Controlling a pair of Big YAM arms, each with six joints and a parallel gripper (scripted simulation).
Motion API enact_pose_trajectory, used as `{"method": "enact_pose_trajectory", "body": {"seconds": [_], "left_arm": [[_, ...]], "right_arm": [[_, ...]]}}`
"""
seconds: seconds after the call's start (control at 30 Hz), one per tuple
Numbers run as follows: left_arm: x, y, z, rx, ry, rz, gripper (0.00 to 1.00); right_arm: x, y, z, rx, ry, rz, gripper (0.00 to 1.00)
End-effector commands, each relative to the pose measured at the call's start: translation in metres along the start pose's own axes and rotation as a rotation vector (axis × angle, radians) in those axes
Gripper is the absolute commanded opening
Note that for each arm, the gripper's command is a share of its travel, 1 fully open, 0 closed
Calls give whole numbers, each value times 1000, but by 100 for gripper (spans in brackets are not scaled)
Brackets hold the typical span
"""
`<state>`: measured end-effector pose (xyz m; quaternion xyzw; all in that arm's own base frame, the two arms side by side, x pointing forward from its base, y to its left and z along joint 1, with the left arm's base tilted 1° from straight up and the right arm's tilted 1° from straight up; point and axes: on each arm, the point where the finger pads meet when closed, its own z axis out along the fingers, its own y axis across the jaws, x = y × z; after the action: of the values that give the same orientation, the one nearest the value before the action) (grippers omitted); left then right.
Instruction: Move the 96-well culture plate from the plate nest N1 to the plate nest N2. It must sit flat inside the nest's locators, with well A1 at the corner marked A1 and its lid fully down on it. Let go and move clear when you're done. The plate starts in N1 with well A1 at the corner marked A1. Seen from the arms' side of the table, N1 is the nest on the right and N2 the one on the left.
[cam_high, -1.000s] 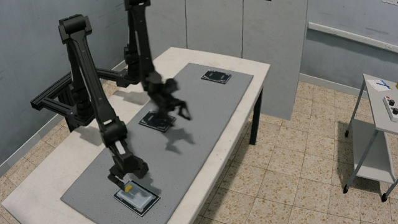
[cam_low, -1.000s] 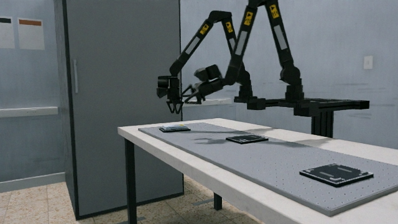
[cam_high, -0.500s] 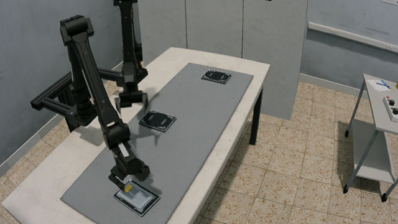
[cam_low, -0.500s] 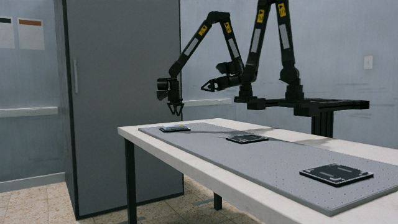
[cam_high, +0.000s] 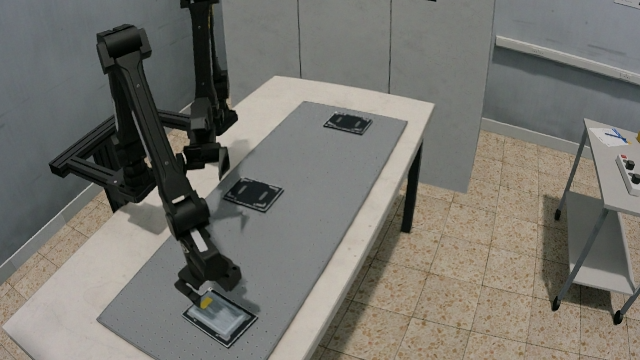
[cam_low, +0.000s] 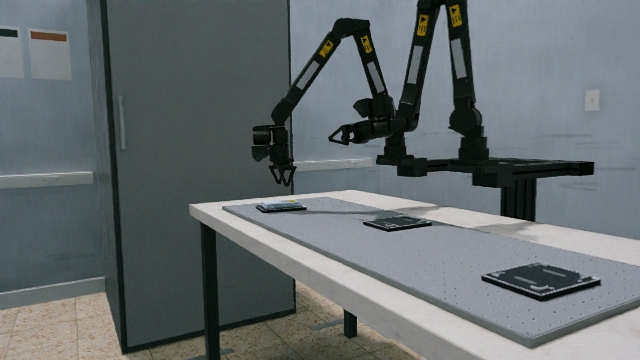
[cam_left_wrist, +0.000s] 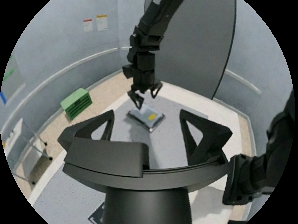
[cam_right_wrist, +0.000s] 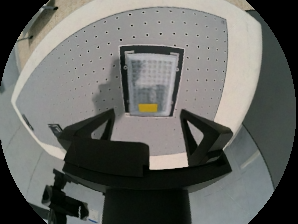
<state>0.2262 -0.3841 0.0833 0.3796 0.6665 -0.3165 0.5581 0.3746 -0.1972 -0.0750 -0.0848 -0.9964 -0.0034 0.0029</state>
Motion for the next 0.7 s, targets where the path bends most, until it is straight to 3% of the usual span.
{"method": "enact_pose_trajectory", "body": {"seconds": [0.0,0.67], "left_arm": [[-6,2,4,-4,-17,13,100],[-6,2,4,-4,-17,13,100]], "right_arm": [[-23,-11,-17,18,-51,21,100],[-20,-13,21,12,-32,21,100]]}}
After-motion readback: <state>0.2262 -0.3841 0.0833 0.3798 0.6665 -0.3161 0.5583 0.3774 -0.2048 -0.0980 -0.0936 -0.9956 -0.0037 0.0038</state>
